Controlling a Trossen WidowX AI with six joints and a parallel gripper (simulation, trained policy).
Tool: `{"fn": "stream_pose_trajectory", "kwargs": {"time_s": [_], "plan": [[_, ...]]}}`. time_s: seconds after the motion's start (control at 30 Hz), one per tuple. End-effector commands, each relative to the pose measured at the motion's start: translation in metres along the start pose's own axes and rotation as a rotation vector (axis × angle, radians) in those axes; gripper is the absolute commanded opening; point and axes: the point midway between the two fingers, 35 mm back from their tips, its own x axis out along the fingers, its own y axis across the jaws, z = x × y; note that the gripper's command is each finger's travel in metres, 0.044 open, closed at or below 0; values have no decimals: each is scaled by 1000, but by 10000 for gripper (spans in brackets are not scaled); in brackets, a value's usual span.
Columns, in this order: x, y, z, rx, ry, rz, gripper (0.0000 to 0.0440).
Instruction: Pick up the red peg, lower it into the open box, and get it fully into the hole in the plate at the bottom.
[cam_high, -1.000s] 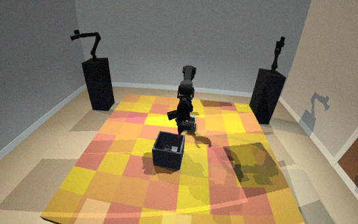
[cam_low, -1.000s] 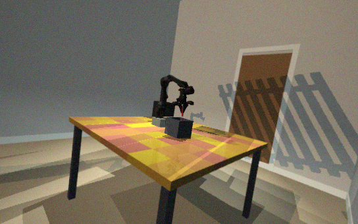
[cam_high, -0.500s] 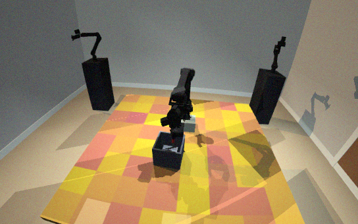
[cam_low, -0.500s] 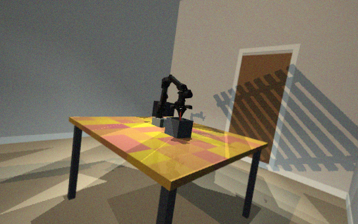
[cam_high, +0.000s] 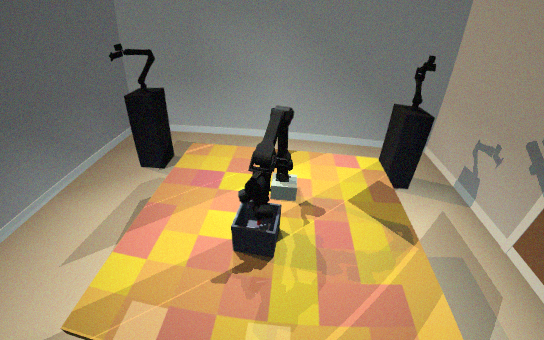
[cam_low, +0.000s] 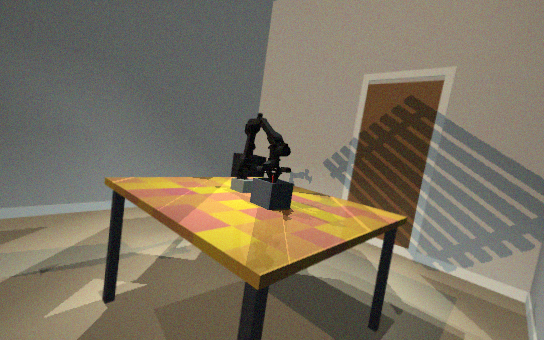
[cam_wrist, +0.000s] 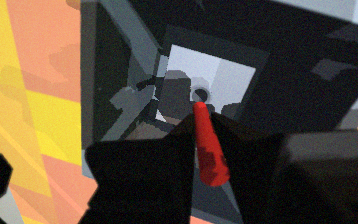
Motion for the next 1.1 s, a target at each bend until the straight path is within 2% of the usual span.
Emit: {"fn": "stream_pose_trajectory", "kwargs": {"time_s": [0.0, 0.2, 0.43, 0.53, 0.67, 0.8, 1.07], "plan": [[12, -1, 0, -19, 15, -7, 0], [25, -2, 3, -44, 15, -22, 5], [35, 0, 4, -68, 24, -46, 112], [34, 2, 0, -69, 54, -42, 112], [28, 7, 4, -65, 88, -19, 157], [22, 9, 8, -51, 135, 7, 151], [10, 13, 12, -35, 211, 45, 181]]}}
